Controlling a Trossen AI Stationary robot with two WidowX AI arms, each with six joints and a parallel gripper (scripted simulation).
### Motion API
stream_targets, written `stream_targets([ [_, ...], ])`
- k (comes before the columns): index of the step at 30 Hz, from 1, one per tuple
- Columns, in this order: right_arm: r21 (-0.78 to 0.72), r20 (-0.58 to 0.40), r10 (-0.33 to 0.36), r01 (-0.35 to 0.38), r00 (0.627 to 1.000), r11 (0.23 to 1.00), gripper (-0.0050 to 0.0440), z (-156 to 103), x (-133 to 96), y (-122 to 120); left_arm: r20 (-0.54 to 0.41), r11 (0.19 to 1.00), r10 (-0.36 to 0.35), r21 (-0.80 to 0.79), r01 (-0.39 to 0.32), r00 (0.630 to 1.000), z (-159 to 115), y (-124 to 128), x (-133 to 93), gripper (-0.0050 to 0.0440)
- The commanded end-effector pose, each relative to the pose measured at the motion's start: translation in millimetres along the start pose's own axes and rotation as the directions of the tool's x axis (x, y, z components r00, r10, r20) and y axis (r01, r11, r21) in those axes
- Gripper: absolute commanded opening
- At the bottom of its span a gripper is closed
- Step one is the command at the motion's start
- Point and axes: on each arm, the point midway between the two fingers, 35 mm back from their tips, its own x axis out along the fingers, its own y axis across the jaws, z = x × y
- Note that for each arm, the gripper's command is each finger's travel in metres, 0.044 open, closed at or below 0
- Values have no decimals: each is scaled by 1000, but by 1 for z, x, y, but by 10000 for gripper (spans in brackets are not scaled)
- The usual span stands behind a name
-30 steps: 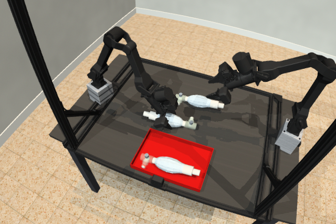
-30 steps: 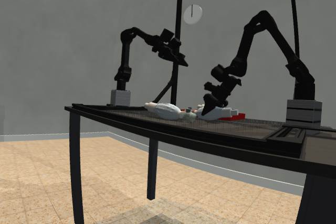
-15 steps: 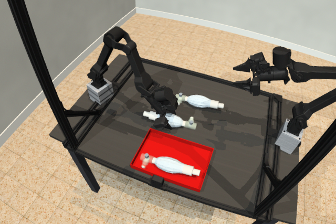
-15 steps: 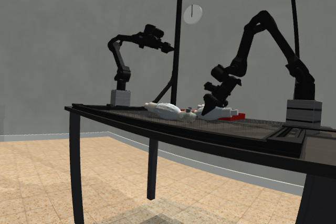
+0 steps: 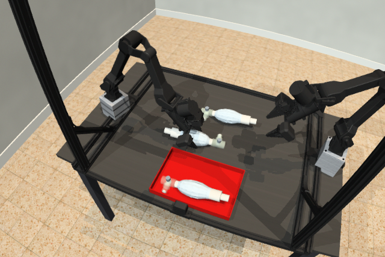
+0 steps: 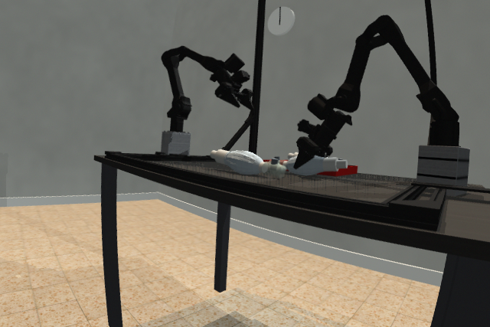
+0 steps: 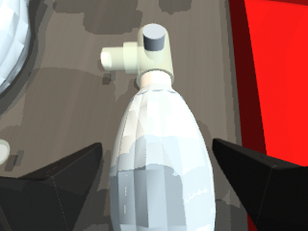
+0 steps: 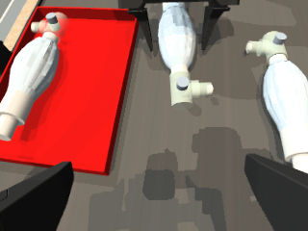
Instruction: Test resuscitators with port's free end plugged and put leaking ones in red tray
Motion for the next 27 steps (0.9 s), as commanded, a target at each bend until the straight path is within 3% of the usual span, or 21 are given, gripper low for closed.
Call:
stream_targets([
  [1, 4, -22, -6, 6, 1000, 1000, 440, -5, 2, 1, 2, 1000, 0, 1, 0, 1000, 1, 0, 0, 440],
  [12, -7, -113, -22, 22, 993, 1000, 440, -27, 9, 7, 2, 1000, 0, 2, 0, 1000, 1, 0, 0, 440],
  [27, -10, -104, -19, 18, 994, 1000, 440, -24, 8, 7, 1, 1000, 0, 1, 0, 1000, 1, 0, 0, 440],
])
